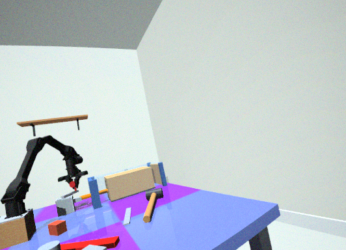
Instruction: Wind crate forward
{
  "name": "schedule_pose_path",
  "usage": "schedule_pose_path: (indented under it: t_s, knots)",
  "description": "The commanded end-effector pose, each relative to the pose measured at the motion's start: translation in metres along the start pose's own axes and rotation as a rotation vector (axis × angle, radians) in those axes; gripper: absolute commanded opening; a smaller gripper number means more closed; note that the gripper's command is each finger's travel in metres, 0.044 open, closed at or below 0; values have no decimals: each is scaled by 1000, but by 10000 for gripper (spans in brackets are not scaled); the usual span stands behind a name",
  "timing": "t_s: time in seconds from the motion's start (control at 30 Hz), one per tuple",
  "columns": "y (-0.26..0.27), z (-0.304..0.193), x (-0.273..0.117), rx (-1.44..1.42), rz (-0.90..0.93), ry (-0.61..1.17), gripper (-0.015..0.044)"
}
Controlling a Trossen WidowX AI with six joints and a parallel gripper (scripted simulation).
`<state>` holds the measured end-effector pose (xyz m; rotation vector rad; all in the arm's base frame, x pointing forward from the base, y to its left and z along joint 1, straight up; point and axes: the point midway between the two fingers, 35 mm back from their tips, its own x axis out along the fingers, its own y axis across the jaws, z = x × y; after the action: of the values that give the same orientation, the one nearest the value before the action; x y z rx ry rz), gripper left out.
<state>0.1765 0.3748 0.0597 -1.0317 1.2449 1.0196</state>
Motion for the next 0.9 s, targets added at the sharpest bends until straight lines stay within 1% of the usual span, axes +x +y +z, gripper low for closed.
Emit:
schedule_pose_path:
  t_s: [0.0,0.87]
  knots:
    - [28,1,-1,-35,46,3,0]
    - [44,0,-2,-35,48,3,0]
